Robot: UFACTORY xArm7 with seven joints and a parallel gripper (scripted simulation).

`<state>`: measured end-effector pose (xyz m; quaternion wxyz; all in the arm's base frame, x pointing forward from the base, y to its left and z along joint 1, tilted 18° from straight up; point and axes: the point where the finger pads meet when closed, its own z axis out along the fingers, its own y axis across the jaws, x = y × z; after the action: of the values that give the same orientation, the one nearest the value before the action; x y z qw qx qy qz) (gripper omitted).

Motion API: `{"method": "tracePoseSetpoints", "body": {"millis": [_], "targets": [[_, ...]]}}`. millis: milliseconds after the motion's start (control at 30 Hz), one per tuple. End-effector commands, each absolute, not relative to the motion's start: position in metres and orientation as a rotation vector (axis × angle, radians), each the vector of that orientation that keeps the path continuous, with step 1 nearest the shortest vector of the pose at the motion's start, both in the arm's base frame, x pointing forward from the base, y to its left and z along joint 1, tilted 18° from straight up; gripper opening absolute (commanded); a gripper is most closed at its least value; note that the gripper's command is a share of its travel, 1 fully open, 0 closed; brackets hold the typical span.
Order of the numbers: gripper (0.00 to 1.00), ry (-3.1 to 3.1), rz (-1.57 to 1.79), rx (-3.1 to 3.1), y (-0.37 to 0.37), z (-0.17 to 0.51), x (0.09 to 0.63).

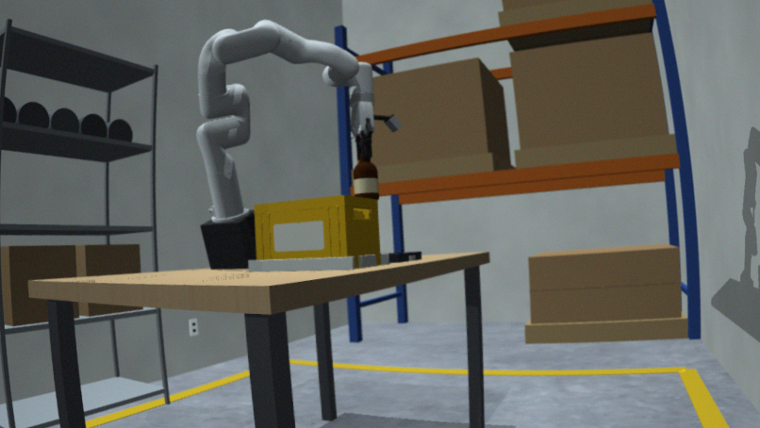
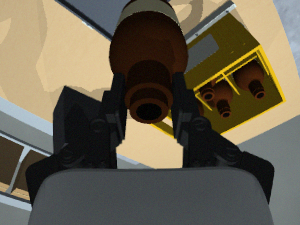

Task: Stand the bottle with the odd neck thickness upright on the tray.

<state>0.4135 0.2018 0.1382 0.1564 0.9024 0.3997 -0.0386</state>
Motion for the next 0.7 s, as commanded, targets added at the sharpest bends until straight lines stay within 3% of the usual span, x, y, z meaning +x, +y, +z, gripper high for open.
{"method": "tracePoseSetpoints", "body": {"millis": [0,667], "targets": [[0.0,1.145,-0.105,2.583,0.211,0.137,0.412],[0.0,1.145,-0.105,2.583,0.234,0.129,0.404]]}}
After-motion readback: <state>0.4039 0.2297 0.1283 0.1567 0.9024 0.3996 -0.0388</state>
